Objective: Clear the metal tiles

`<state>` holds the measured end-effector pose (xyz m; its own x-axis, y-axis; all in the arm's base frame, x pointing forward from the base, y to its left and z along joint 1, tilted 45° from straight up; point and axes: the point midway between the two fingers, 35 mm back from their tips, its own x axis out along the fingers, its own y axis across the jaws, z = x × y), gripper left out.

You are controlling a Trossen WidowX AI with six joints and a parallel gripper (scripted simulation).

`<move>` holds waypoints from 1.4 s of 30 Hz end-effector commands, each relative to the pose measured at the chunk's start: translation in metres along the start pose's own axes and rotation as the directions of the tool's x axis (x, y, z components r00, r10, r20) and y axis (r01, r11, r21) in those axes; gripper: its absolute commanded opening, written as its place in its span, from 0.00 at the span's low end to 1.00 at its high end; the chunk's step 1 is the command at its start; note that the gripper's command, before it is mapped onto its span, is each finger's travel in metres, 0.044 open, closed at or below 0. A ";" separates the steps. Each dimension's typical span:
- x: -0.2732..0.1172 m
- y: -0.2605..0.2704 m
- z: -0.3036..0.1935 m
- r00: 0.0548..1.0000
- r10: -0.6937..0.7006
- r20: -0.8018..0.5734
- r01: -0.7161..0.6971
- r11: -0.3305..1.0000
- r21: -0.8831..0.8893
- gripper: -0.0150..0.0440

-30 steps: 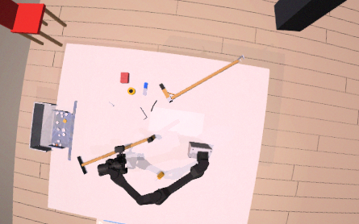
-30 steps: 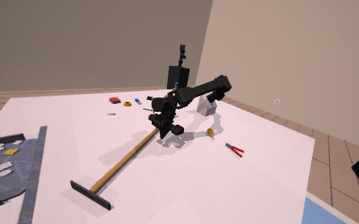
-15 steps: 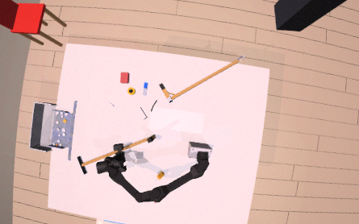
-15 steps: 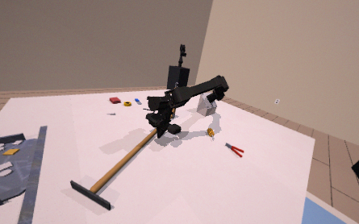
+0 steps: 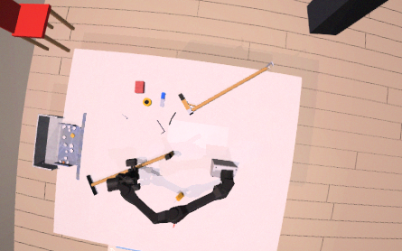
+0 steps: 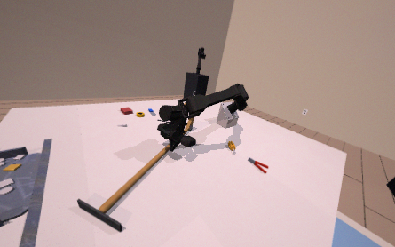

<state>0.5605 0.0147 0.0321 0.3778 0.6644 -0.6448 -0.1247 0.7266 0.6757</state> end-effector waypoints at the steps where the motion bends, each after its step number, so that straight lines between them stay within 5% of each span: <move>1: 0.001 -0.003 0.002 1.000 0.004 0.001 -0.004 1.000 -0.007 0.25; 42: 0.003 -0.042 0.010 1.000 0.001 0.012 -0.001 1.000 -0.013 0.25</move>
<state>0.5758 -0.0151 0.0116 0.3943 0.6620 -0.6374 -0.1362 0.7281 0.6719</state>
